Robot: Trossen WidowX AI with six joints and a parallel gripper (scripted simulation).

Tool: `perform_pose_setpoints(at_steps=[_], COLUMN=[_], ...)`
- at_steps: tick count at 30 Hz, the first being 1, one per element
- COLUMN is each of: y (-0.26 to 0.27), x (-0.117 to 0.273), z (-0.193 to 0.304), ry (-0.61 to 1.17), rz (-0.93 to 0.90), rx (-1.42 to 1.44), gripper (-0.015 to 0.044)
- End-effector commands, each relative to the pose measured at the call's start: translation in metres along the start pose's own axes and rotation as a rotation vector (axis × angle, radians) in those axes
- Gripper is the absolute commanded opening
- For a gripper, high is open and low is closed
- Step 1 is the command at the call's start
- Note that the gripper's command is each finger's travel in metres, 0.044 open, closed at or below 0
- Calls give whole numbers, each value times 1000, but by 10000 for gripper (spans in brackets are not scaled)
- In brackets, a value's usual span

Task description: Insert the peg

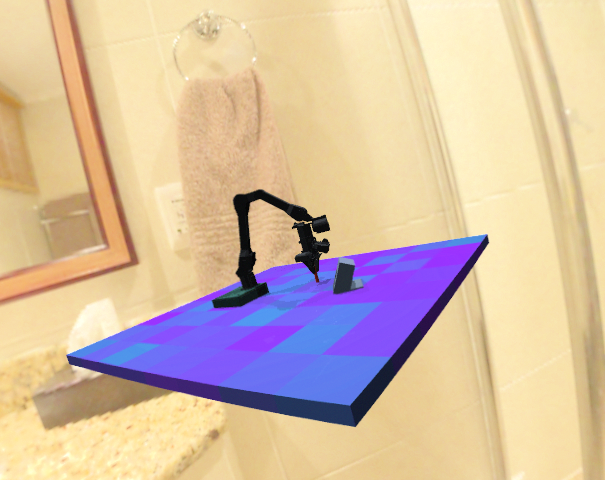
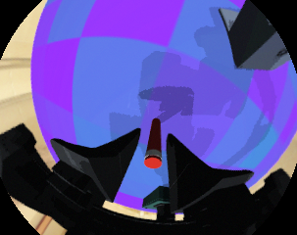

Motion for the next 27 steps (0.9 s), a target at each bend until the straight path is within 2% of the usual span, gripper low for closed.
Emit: perform_pose_setpoints(at_steps=[1,11,27], y=[0,0,2], x=[0,1,58], z=[0,0,-3], ry=[0,0,3], rz=[-1,-1,5], rx=[0,0,4], gripper=[72,0,0])
Point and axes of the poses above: the point midway between the two fingers, 35 mm back from their tips, its own x axis back along the fingers, its own y axis across the jaws, z = x × y, the point moved 10 cm from there along x, back along the fingers, and after that the axes turned 4 degrees about -x, right-handed, at the moved point
